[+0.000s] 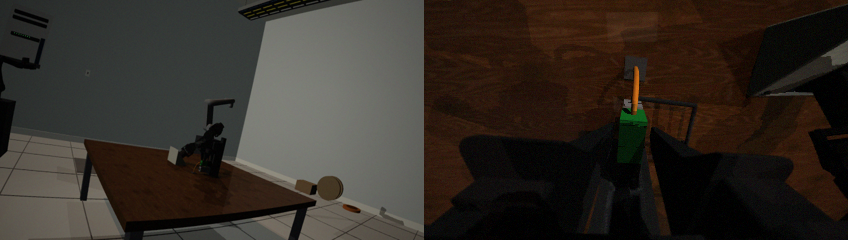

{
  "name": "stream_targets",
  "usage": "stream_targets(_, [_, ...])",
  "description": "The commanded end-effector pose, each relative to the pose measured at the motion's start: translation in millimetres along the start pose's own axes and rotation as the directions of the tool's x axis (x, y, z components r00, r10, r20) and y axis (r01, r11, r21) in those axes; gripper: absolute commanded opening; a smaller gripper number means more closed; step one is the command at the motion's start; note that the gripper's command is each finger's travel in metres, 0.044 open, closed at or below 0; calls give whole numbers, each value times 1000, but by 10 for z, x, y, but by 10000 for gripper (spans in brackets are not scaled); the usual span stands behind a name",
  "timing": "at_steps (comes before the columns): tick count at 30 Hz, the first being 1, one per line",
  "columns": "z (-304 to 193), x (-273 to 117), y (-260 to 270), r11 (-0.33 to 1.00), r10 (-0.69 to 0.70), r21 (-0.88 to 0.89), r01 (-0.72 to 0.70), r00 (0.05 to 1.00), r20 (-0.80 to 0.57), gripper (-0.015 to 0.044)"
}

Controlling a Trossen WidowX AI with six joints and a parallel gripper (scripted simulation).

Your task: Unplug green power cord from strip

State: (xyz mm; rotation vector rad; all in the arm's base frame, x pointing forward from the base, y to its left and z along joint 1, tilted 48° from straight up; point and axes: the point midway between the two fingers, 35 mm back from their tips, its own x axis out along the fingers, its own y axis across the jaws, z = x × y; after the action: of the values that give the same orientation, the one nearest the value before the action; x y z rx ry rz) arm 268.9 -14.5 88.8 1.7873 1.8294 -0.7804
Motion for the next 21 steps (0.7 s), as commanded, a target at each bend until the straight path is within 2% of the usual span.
stream_targets(1, [-37, 8, -3, 1000, 0, 0, 0, 1000, -4, 160])
stream_targets(16, [-38, 125, -3, 1000, 0, 0, 0, 1000, -5, 160])
stream_targets(20, [-25, 101, 0, 1000, 1, -1, -1, 1000, 0, 55])
stream_targets(21, [-25, 101, 0, 1000, 1, -1, -1, 1000, 0, 48])
